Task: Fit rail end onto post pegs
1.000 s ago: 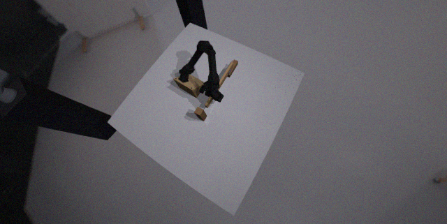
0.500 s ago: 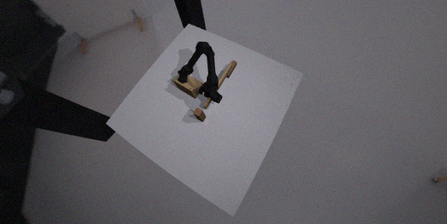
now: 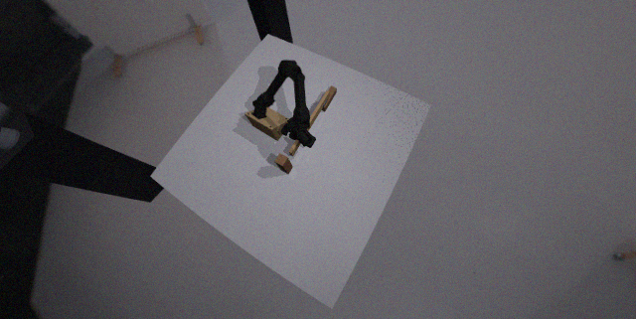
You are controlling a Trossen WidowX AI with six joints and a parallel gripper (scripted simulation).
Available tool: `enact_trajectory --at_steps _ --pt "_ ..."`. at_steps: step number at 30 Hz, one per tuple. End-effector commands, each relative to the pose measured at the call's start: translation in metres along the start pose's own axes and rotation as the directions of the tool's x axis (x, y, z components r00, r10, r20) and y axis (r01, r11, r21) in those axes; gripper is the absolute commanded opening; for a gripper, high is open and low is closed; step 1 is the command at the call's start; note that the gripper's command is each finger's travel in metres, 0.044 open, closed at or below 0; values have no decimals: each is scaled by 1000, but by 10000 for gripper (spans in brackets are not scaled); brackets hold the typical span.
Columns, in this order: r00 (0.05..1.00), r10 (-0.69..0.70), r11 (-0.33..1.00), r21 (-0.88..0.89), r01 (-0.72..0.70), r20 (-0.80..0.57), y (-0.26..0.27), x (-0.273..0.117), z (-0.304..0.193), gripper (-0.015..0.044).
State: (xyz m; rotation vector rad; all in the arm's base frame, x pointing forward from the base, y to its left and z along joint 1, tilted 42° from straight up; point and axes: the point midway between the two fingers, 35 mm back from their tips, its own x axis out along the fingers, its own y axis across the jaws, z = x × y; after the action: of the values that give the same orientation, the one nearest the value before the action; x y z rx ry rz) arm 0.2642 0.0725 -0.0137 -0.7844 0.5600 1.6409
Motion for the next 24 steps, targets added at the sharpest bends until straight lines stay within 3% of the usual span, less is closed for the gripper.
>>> enact_trajectory --at_steps 1,24 --pt "1000 -4 1000 -3 4 -4 -1 -1 -3 0" --pt "1000 -4 1000 -3 4 -4 -1 -2 -9 0"
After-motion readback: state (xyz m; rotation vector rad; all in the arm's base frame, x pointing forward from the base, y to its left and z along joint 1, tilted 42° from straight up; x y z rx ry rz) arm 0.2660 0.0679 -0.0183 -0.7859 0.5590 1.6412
